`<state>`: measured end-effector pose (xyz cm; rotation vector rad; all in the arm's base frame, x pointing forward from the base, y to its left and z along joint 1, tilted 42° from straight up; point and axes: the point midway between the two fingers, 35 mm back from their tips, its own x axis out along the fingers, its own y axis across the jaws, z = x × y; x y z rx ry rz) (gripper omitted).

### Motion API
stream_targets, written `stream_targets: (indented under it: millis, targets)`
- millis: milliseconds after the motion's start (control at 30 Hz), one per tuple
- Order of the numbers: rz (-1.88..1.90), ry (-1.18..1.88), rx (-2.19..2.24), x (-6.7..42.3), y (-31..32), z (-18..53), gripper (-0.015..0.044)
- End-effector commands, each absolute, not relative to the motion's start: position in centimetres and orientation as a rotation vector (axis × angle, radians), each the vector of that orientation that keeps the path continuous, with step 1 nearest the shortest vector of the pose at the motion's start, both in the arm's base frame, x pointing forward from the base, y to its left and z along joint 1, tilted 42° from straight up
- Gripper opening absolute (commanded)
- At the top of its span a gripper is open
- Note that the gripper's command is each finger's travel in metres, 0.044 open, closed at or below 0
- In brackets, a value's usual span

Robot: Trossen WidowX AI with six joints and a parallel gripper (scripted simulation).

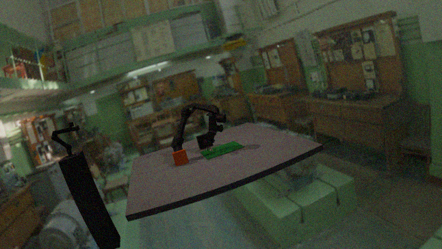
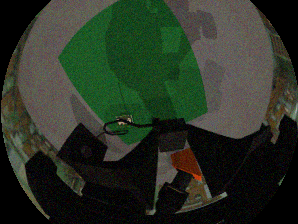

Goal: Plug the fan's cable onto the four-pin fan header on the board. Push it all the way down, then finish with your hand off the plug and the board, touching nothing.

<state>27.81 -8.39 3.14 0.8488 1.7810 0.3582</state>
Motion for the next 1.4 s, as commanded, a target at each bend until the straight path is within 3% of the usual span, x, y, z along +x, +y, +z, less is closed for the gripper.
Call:
stream_targets:
  millis: [0, 467, 1367]
  targets:
    - [0.257, 1.735, 0.926, 27.6, -7.8, 3.7, 0.0]
    - [0.041, 1.595, 1.118, 26.9, -6.4, 4.9, 0.0]
    - [-0.248, 1.457, 0.821, 25.7, -4.5, 2.6, 0.0]
